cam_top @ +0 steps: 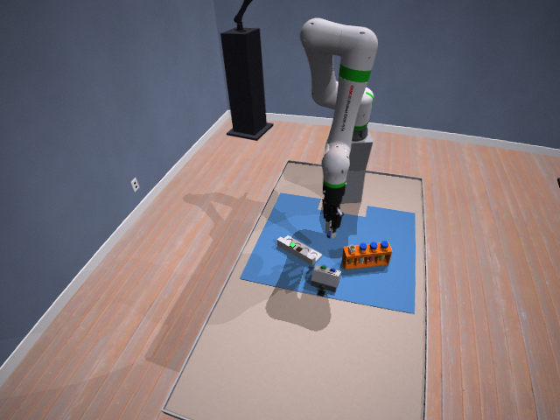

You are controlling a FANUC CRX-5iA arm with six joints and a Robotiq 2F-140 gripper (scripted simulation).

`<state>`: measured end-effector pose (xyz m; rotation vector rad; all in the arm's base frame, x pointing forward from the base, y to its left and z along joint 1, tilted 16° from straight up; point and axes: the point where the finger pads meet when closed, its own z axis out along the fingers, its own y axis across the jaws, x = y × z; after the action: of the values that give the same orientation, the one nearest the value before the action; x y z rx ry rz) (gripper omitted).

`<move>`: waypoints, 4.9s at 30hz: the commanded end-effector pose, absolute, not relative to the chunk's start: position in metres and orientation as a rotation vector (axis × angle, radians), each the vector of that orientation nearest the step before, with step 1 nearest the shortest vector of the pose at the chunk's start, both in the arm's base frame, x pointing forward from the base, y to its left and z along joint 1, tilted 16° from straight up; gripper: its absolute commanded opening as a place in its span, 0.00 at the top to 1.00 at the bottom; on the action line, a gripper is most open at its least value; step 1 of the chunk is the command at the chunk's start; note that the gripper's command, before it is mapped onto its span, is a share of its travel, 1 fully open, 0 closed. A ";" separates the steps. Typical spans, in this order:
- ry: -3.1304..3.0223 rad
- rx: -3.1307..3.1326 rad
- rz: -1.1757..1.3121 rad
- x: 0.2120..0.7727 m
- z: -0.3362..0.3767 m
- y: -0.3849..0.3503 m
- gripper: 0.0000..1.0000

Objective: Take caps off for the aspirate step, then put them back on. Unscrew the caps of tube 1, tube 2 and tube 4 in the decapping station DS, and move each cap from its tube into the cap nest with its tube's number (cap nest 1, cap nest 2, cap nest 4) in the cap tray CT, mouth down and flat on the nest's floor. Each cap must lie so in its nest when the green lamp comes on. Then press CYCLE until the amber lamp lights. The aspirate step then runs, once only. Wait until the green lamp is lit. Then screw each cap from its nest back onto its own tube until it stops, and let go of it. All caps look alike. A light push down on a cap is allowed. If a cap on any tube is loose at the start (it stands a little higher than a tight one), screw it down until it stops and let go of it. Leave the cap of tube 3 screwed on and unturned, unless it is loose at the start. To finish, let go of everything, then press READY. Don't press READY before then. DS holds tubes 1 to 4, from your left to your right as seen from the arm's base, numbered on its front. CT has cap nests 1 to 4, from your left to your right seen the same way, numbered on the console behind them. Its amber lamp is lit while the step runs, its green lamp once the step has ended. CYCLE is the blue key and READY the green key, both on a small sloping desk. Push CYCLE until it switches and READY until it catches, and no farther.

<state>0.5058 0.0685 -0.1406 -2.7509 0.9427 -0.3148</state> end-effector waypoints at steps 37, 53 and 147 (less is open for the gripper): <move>0.949 -2.766 -0.286 0.519 -0.148 0.181 1.00; 0.949 -2.766 -0.286 0.520 -0.151 0.181 1.00; 1.505 -2.471 -0.213 0.524 -0.166 0.183 1.00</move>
<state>0.5237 0.1829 -0.1651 -2.5549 1.3630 -0.2297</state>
